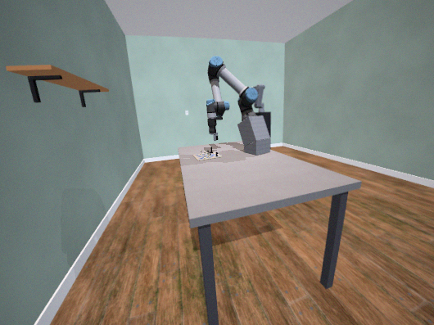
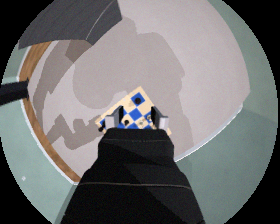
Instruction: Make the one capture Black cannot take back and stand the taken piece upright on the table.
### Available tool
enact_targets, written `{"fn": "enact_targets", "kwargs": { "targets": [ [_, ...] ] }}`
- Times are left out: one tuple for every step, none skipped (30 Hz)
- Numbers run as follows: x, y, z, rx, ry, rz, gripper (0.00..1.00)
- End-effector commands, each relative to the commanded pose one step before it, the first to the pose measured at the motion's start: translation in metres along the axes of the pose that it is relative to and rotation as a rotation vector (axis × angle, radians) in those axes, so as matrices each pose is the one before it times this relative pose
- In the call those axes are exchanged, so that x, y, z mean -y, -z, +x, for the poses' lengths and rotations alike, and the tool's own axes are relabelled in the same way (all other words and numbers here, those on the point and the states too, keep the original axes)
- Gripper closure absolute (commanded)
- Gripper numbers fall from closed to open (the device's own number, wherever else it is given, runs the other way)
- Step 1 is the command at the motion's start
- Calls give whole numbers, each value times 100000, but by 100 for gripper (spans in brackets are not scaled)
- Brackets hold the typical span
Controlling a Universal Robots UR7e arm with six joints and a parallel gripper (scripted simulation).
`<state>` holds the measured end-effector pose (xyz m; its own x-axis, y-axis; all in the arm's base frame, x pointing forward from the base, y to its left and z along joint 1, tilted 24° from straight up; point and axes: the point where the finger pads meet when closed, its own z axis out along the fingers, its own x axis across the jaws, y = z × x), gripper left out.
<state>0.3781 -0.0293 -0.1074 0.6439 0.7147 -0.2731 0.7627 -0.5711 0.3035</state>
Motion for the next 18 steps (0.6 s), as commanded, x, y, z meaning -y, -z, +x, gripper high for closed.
{"fn": "enact_targets", "kwargs": {
  "targets": [
    [-27, 29, 15, -64, 142, -114, 0],
    [2, -2, -3, 0, 117, 0, 0],
    [2, -3, -4, 0, 160, 0, 0],
    [3, -3, -5, 0, 210, 0, 0],
    [4, -4, -6, 0, 265, 0, 0],
    [5, -5, -7, 0, 326, 0, 0],
    [6, -6, -9, 0, 391, 0, 0],
    [7, -7, -10, 0, 461, 0, 0],
    [8, -8, -12, 0, 536, 0, 0],
    [9, -10, -14, 0, 615, 0, 0],
    [10, -11, -16, 0, 697, 0, 0],
    [0, 0, 0, 0, 0, 0, 0],
    [0, 0, 0, 0, 0, 0, 0],
    [12, -12, -17, 0, 783, 0, 0],
    [13, -14, -19, 0, 872, 0, 0],
    [14, -15, -21, 0, 964, 0, 0],
    [16, -17, -23, 0, 1058, 0, 0],
    [17, -18, -25, 0, 1155, 0, 0]
  ]
}}
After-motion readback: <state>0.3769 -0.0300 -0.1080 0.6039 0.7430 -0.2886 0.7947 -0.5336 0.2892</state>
